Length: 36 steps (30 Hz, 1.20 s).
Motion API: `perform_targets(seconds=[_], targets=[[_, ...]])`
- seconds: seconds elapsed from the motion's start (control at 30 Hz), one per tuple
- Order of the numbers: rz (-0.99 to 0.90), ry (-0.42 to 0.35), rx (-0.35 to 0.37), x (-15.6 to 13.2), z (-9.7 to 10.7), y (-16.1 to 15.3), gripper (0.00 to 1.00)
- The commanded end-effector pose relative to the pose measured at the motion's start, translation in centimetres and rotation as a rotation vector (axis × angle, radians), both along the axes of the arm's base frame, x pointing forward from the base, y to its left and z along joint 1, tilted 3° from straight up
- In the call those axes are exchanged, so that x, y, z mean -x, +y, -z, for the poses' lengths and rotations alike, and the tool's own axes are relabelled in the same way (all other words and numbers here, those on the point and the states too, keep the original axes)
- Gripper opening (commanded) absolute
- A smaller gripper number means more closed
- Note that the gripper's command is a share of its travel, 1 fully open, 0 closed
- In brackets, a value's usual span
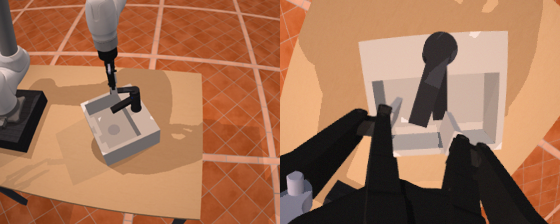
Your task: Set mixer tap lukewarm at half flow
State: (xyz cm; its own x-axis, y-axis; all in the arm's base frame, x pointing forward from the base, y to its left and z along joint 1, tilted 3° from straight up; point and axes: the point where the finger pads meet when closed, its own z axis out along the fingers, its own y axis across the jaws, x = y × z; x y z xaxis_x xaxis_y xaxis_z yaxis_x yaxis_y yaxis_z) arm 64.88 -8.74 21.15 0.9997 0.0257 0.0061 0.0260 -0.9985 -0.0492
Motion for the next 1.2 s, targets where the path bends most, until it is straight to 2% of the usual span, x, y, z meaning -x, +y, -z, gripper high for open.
perform_targets(seconds=[0.0,1.17], targets=[[0.000,0.000,0.000,0.00,-0.01,0.00,0.38],[0.000,0.000,0.000,0.00,0.48,0.02,0.38]])
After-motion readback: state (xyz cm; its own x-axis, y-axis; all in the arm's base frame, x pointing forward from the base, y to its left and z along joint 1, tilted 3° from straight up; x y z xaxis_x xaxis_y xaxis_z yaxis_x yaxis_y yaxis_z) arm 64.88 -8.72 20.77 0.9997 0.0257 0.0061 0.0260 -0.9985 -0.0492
